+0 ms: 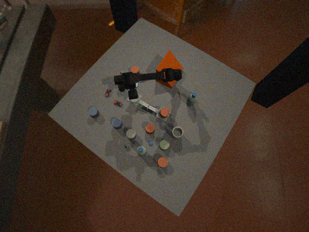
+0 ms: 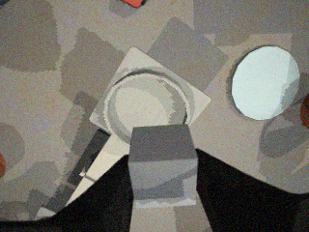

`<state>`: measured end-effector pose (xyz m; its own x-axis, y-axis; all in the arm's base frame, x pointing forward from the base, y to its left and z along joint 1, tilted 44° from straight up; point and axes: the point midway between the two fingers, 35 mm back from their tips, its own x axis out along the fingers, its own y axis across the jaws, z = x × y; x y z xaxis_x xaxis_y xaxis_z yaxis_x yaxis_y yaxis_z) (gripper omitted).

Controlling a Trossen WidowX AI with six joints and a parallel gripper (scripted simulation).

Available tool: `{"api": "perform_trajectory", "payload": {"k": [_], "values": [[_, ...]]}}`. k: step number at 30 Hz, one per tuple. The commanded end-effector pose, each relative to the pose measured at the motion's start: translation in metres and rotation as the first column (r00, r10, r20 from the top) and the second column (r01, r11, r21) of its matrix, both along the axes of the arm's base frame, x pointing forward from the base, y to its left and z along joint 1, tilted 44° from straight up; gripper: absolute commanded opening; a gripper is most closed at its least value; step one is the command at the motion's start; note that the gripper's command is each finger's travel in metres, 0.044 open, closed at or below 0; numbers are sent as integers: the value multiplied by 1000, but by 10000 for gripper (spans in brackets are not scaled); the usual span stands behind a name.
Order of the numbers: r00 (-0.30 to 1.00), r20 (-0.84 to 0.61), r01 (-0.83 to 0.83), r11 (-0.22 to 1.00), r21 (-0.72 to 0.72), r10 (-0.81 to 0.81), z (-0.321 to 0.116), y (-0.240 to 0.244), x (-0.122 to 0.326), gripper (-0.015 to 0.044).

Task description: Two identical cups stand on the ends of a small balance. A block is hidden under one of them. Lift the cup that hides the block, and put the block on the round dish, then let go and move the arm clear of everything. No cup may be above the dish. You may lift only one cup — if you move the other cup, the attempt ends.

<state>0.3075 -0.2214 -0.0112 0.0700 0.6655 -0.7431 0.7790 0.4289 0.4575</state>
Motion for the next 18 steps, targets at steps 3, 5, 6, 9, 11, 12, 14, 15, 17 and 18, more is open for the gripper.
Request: {"api": "perform_trajectory", "payload": {"k": [3,5,6,9,11,12,14,15,17,18], "values": [[1000,-13,0,1000,1,0,-53,-10,-35,0],[1000,-13,-7,1000,-1,7,-71,-11,-50,0],[1000,-13,-13,1000,-1,13,-80,-11,-58,0],[1000,-14,-23,1000,1,23,-106,-9,-82,0],[1000,-16,-19,1000,3,19,-123,-7,-98,0],[1000,-18,-12,1000,5,12,-131,-6,-107,0],[1000,-21,0,1000,6,0,-142,-4,-117,0],[1000,-21,2,1000,6,-2,-143,-4,-118,0],[1000,-21,2,1000,6,-2,-143,-4,-118,0],[1000,-21,2,1000,6,-2,-143,-4,-118,0]]}}
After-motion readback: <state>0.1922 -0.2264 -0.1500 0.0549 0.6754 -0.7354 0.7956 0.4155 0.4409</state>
